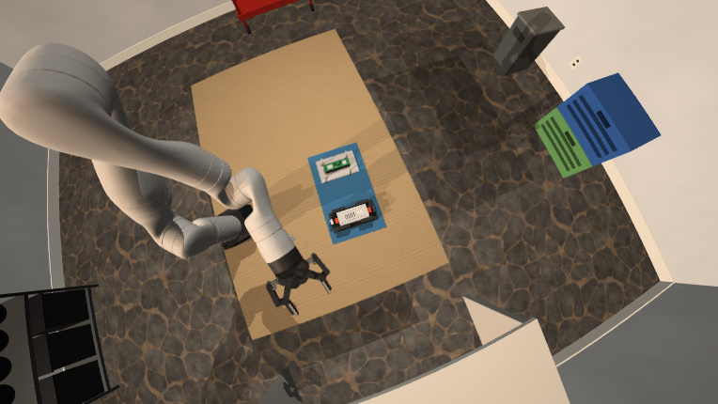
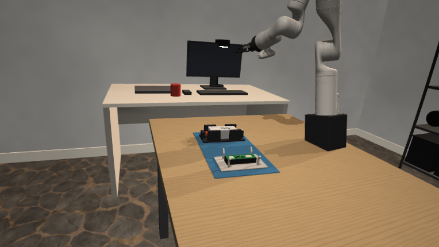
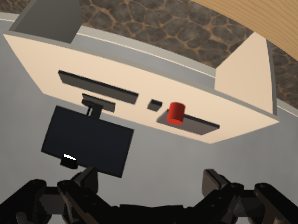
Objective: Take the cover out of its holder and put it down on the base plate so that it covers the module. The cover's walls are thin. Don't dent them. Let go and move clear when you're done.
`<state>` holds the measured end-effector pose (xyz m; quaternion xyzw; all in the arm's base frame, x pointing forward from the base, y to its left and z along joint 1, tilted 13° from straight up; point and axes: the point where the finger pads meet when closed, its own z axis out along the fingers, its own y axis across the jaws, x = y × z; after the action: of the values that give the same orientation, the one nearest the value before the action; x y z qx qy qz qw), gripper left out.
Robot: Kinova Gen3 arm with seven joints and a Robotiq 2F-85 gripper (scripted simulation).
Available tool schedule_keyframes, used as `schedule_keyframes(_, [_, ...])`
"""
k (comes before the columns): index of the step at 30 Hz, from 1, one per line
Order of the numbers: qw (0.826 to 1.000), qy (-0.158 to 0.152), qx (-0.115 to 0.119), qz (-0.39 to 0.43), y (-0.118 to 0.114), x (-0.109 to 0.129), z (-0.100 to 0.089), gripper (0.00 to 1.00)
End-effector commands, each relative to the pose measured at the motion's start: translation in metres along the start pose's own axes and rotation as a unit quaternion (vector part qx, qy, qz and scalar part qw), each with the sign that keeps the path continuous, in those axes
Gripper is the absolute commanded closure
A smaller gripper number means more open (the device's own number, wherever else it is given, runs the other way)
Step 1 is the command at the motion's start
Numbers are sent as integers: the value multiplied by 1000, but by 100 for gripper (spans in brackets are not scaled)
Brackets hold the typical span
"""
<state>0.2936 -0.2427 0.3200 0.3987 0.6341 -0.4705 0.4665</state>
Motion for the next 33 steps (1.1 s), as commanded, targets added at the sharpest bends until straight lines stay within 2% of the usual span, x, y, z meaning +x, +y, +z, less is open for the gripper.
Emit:
schedule_keyframes(1, [1000, 16, -25, -3, 18, -2, -12, 0])
schedule_keyframes(6, [997, 44, -54, -35, 42, -1, -31, 0])
schedule_keyframes(14, [996, 49, -57, -44, 45, 0, -34, 0])
schedule_keyframes(23, [984, 100, -110, -102, 88, 2, -67, 0])
schedule_keyframes(30, [984, 100, -110, -102, 88, 2, -67, 0])
schedule_keyframes(33, [978, 116, -126, -122, 102, 2, -78, 0])
